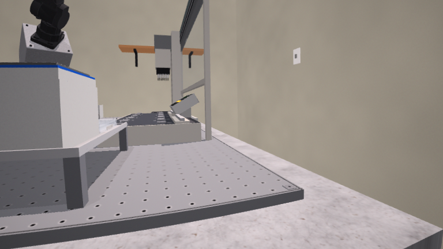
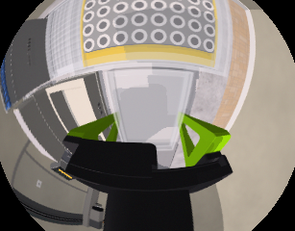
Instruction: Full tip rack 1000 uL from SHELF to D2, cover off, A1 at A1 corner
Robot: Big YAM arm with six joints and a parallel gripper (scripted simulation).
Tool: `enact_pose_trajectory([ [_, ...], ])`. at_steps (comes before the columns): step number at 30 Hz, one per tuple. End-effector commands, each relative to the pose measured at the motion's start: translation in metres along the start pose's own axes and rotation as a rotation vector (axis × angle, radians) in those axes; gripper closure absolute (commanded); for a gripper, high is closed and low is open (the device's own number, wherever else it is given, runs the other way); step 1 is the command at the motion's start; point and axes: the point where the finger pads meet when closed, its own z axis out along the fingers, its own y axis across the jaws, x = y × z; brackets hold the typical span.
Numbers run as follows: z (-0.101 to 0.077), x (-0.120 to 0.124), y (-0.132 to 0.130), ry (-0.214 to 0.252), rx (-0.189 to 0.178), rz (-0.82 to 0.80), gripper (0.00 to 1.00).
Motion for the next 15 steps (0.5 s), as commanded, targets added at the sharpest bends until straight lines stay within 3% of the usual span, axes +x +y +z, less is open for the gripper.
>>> enact_pose_trajectory([
  [1,-0.0061,-0.0126,0.0012,-0.025,0.001,-0.007,1.0],
  [11,-0.0061,-0.0127,0.0012,-0.025,0.001,-0.007,1.0],
  [12,0.0033,-0.0114,0.0034,-0.015,-0.004,-0.005,1.0],
  [15,0.0033,-0.0114,0.0035,-0.015,-0.004,-0.005,1.0],
])
